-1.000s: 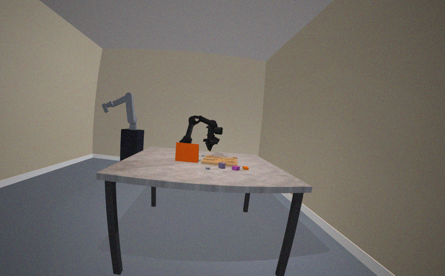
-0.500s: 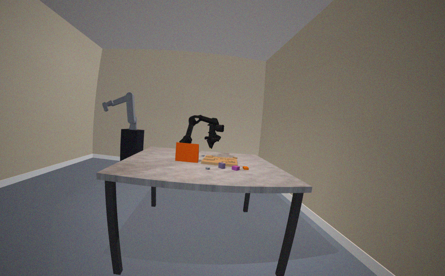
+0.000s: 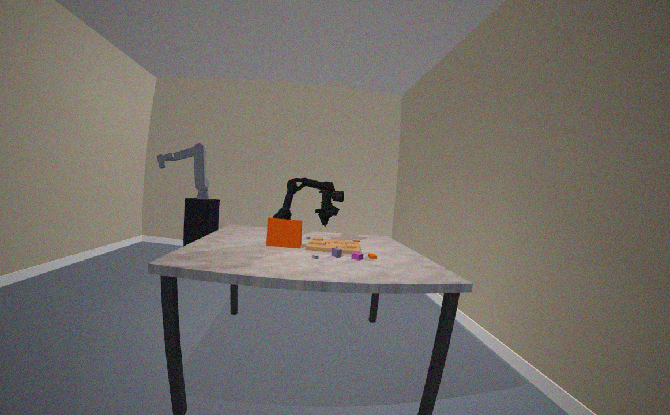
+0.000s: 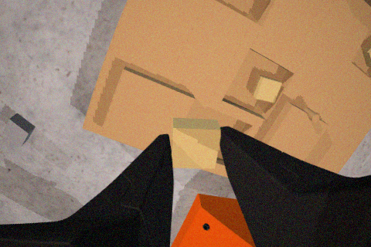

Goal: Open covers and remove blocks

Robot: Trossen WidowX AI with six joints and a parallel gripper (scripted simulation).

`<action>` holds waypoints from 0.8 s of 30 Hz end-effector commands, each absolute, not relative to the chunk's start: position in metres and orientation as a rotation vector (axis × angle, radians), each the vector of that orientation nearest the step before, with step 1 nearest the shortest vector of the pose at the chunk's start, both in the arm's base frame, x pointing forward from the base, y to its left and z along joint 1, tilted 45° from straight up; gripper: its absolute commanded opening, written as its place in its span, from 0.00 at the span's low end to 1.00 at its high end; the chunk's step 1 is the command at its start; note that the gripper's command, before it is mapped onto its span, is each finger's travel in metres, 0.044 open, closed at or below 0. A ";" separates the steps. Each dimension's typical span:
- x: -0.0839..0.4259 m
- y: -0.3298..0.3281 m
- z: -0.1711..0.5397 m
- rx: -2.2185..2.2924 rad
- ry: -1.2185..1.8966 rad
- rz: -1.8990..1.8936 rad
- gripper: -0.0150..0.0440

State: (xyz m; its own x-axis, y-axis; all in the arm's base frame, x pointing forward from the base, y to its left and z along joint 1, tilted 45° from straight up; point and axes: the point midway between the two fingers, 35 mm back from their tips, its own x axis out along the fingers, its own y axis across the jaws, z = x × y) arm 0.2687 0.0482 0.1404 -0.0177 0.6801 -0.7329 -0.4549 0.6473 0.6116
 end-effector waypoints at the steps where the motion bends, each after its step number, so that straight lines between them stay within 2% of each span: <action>1: 0.275 0.058 0.151 0.217 1.302 0.912 0.39; 24: 0.293 0.117 0.208 0.227 1.290 0.925 0.39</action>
State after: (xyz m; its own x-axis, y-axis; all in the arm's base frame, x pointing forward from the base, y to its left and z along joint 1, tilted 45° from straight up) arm 0.2926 0.1079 0.1983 -0.0120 0.6881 -0.7255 -0.4584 0.6410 0.6156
